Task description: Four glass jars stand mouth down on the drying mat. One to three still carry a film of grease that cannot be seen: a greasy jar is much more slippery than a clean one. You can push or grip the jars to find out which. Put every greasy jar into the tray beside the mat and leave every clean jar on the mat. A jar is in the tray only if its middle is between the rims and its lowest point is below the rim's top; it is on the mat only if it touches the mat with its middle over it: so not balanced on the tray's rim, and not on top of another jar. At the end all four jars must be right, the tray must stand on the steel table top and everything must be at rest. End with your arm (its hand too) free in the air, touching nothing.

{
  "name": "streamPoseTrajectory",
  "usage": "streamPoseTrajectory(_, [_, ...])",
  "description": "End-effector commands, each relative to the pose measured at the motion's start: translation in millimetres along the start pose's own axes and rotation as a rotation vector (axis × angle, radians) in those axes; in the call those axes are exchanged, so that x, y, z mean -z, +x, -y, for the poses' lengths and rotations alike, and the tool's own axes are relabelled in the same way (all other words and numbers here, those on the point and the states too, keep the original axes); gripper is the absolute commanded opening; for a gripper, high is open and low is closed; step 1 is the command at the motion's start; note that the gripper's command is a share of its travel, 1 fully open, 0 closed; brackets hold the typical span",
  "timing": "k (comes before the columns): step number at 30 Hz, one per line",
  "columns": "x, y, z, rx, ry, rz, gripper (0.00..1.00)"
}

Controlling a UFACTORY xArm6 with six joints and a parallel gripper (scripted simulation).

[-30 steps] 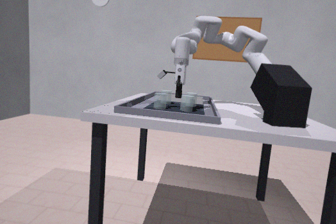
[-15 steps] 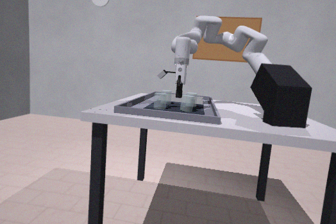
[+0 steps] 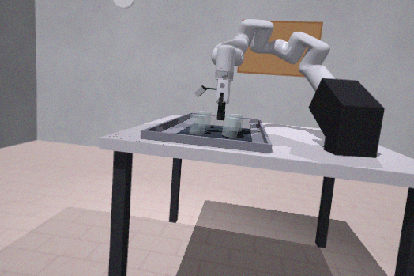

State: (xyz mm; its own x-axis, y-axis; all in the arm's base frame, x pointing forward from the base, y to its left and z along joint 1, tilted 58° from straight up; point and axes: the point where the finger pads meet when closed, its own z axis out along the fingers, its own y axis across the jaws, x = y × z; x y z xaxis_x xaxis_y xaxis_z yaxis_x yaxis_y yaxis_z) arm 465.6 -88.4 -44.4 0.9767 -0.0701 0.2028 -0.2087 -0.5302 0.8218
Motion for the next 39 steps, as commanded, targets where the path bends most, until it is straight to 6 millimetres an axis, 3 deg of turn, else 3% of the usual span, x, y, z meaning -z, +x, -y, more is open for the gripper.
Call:
streamPoseTrajectory(1, [1,0,0,-0.001,0.001,-0.002,0.0])
streamPoseTrajectory(25, [4,-3,0,-0.001,0.001,-0.002,0.0])
streamPoseTrajectory(39, [-4,21,0,-0.001,0.001,-0.002,0.0])
